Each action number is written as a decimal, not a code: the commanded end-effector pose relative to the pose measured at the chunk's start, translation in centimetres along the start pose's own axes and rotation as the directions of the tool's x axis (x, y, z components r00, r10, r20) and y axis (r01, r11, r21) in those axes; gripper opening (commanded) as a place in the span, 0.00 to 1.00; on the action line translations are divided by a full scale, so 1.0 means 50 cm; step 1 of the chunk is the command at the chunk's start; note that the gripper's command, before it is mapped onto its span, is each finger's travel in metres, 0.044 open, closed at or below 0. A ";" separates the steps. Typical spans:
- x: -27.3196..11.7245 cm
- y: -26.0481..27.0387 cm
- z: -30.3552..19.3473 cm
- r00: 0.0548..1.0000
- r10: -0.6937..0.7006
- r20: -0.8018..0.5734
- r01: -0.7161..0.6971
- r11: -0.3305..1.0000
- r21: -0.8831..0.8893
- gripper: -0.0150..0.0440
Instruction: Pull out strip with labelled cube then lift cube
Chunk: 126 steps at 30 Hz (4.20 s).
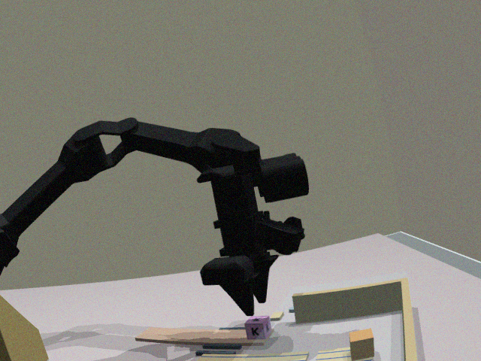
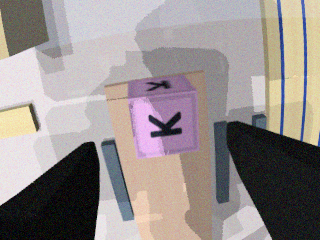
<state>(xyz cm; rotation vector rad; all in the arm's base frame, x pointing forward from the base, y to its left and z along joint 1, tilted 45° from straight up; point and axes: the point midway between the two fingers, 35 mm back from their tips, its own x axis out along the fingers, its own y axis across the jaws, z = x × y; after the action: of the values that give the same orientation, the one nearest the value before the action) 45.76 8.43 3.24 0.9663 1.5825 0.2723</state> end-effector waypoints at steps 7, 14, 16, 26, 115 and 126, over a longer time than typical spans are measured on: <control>0.041 -0.006 -0.002 1.000 0.001 -0.012 -0.001 1.000 0.011 0.68; 0.064 -0.006 -0.003 1.000 0.002 -0.013 -0.001 1.000 0.011 0.68; 0.070 -0.006 -0.003 1.000 0.002 -0.013 -0.002 1.000 0.011 0.68; 0.085 -0.006 -0.004 1.000 0.003 -0.013 -0.002 1.000 0.011 0.68; -0.078 -0.192 -0.256 1.000 -0.005 -0.017 0.005 1.000 0.017 0.25; -0.078 -0.192 -0.256 1.000 -0.005 -0.017 0.005 1.000 0.017 0.25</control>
<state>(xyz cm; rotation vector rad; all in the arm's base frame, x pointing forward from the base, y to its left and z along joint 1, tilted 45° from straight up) 29.92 4.00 3.18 0.9834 1.6049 0.2663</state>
